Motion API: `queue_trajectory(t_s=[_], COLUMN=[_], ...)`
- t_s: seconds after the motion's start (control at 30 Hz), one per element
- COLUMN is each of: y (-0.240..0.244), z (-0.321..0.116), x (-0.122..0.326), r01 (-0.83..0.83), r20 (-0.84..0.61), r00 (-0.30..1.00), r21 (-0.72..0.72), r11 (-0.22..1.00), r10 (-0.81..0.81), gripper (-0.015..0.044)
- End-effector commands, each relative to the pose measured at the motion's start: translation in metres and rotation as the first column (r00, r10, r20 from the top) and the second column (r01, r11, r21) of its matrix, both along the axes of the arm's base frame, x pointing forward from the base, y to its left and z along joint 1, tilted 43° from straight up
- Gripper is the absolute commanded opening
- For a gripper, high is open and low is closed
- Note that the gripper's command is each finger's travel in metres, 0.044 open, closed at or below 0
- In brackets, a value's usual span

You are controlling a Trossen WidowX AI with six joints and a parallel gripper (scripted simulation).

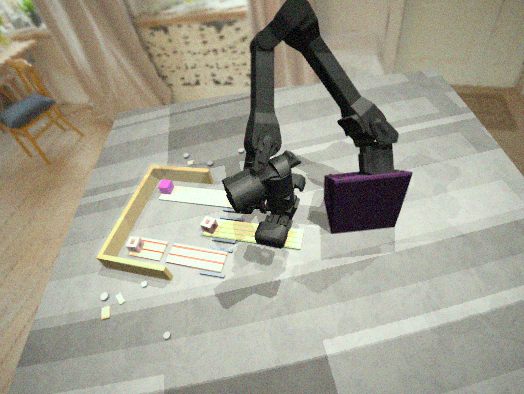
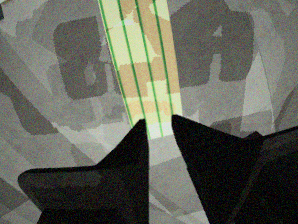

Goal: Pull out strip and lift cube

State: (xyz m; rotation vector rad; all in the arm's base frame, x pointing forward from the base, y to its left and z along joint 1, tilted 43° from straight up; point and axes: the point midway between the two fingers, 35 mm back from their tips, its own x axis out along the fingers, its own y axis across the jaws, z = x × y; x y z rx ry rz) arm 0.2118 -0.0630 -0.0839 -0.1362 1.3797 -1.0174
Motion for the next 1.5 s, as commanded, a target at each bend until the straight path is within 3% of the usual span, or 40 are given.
queue_trajectory(t_s=[0.0,0.33,1.47], y=[-0.005,-0.015,-0.056], z=[0.004,0.014,0.051], x=[0.013,0.048,0.164], r01=[0.052,0.052,0.052], r20=[0.055,0.056,0.063], r00=[0.997,0.997,0.997], r21=[-0.012,-0.012,-0.015], r11=[0.999,0.999,0.999], r10=[-0.052,-0.052,-0.051], gripper=[0.0184,0.044,0.044])
